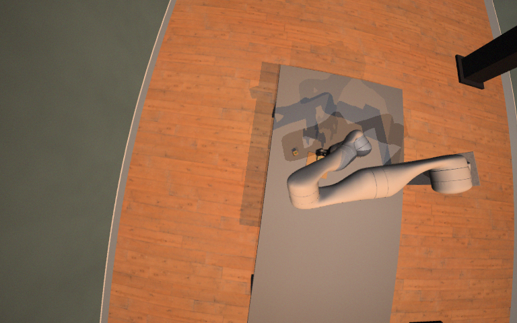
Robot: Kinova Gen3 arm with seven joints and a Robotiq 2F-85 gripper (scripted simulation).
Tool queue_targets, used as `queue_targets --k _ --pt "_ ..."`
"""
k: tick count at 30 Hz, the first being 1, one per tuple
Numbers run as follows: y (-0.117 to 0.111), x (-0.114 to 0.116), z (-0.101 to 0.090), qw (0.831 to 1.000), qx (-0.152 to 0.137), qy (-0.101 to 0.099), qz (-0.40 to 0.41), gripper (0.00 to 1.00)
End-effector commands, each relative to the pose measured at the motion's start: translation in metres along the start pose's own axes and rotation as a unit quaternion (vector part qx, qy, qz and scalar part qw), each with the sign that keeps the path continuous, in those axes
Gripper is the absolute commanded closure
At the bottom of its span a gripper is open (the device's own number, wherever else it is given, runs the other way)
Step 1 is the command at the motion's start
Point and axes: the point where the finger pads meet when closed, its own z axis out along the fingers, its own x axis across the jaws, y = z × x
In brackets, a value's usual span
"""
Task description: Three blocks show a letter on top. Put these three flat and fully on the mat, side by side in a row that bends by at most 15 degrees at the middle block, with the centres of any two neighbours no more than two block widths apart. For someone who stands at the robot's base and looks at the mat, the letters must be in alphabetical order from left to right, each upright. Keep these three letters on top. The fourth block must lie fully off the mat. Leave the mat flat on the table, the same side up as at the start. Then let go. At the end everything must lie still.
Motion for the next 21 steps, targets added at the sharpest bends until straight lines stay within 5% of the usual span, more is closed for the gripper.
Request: queue_targets --k 1,12,21 --pt "0.000 0.000 0.000 1.000 0.000 0.000 0.000 0.00" --pt "-0.006 -0.001 0.000 0.999 0.000 0.000 -0.035 0.00" --pt "-0.029 -0.008 0.001 0.989 0.000 0.001 -0.147 0.00"
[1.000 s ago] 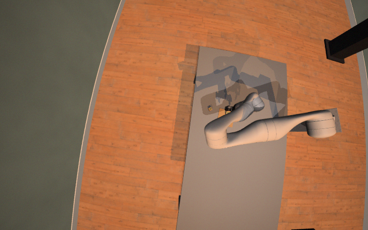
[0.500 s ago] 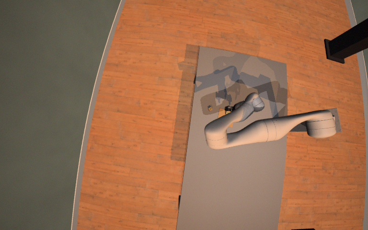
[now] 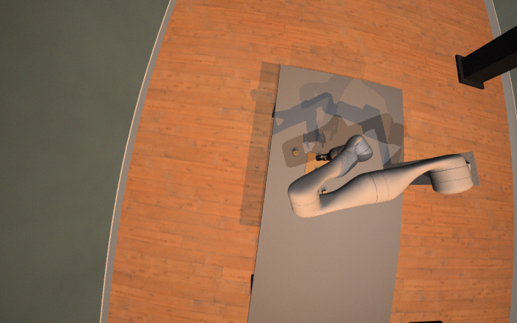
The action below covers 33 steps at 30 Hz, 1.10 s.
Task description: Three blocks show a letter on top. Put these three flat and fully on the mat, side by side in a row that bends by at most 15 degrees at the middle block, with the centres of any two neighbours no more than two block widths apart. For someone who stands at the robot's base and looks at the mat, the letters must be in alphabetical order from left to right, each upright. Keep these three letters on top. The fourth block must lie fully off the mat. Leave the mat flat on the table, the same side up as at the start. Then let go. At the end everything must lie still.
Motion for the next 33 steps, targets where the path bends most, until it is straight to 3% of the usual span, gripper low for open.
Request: queue_targets --k 1,6,8,15,23,25,33 --pt "-0.020 -0.003 0.002 0.999 0.009 -0.003 -0.039 0.00" --pt "-0.042 -0.004 0.002 0.990 0.010 -0.002 -0.143 0.00" --pt "-0.042 -0.004 0.002 0.990 0.010 -0.002 -0.143 0.00" --pt "-0.079 -0.007 0.003 0.949 0.010 0.000 -0.315 0.00" --pt "-0.120 -0.009 0.005 0.869 0.010 0.002 -0.494 0.00" --pt "-0.120 -0.009 0.005 0.869 0.010 0.002 -0.494 0.00" --pt "-0.163 -0.012 0.006 0.752 0.009 0.004 -0.659 0.00"
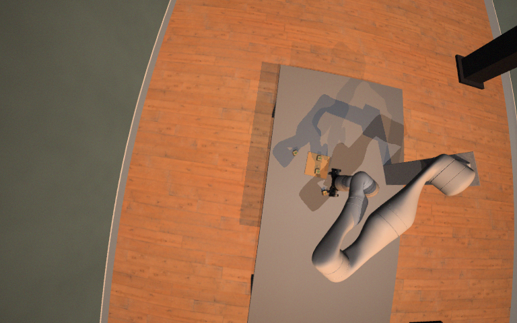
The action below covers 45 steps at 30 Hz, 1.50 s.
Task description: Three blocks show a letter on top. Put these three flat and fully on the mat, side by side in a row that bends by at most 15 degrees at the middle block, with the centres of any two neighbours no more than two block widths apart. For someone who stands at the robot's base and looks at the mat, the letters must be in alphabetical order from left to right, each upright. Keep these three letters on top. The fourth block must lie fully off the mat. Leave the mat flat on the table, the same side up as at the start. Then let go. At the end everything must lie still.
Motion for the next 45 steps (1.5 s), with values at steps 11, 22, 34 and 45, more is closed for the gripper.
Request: queue_targets --k 11,22,34,45 --pt "-0.020 0.056 0.000 0.985 0.005 0.020 -0.170 0.00" --pt "-0.021 0.060 0.000 0.981 0.004 0.020 -0.192 0.38" --pt "-0.021 0.060 0.000 0.981 0.004 0.020 -0.192 0.38" --pt "-0.021 0.060 0.000 0.981 0.004 0.020 -0.192 0.38"
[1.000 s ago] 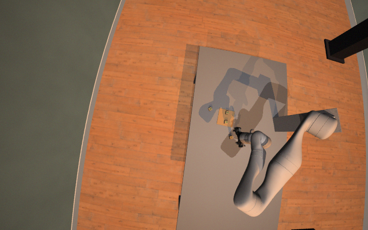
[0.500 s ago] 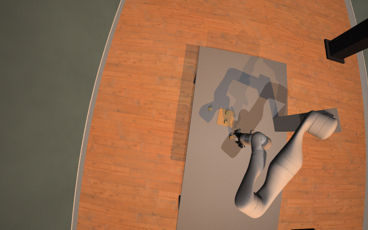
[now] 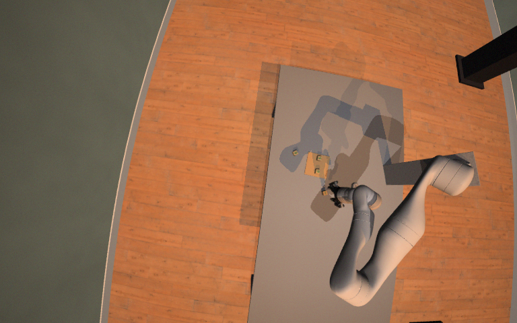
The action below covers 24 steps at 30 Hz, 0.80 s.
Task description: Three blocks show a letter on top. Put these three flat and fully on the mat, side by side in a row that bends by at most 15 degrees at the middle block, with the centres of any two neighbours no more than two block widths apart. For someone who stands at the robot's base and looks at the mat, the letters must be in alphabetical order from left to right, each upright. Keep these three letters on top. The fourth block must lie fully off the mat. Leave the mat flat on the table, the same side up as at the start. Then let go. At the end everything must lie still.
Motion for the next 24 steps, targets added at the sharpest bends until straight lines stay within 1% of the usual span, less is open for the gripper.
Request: queue_targets --k 1,16,24 --pt "0.0001 0.0001 -0.0003 1.000 0.000 0.000 0.000 0.38" --pt "0.0001 0.0001 0.0001 1.000 0.000 0.000 0.000 0.38" --pt "0.0001 0.0001 0.0039 1.000 0.001 0.000 0.000 0.38"
